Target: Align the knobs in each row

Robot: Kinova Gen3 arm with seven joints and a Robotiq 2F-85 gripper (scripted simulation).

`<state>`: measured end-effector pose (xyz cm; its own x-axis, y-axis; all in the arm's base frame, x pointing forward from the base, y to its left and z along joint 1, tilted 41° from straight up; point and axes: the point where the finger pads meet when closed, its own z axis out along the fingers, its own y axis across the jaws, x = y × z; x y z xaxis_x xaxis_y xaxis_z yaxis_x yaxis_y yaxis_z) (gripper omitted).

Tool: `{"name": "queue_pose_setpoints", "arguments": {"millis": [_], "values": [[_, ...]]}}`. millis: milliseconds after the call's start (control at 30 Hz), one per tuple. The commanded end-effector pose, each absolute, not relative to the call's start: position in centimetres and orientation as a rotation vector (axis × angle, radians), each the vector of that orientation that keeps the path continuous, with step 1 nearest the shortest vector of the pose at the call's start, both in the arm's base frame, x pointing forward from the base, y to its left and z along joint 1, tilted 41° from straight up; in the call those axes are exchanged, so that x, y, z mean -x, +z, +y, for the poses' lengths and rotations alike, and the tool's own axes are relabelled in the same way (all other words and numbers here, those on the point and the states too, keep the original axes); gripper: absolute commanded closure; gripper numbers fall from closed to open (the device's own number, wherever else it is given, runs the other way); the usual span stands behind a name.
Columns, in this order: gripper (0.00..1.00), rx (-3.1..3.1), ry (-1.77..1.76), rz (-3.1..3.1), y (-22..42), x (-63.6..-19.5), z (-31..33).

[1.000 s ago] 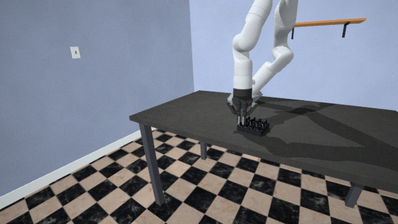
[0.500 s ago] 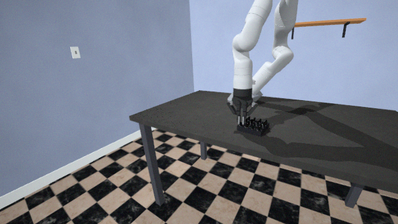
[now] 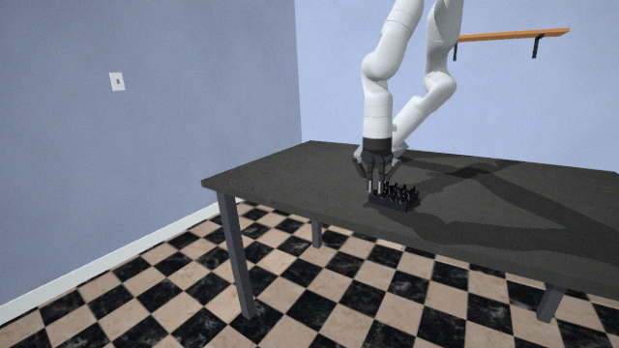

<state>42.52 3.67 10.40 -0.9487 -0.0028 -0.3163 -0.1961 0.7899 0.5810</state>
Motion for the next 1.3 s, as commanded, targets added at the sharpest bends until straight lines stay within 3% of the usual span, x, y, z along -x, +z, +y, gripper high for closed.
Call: {"name": "queue_pose_setpoints", "arguments": {"millis": [0, 1267], "values": [[0.81, 0.138, 0.918, 2.684, 10.4, -42.6, 3.6], [0.81, 0.138, 0.917, 2.682, 13.3, -41.7, 1.3]]}}
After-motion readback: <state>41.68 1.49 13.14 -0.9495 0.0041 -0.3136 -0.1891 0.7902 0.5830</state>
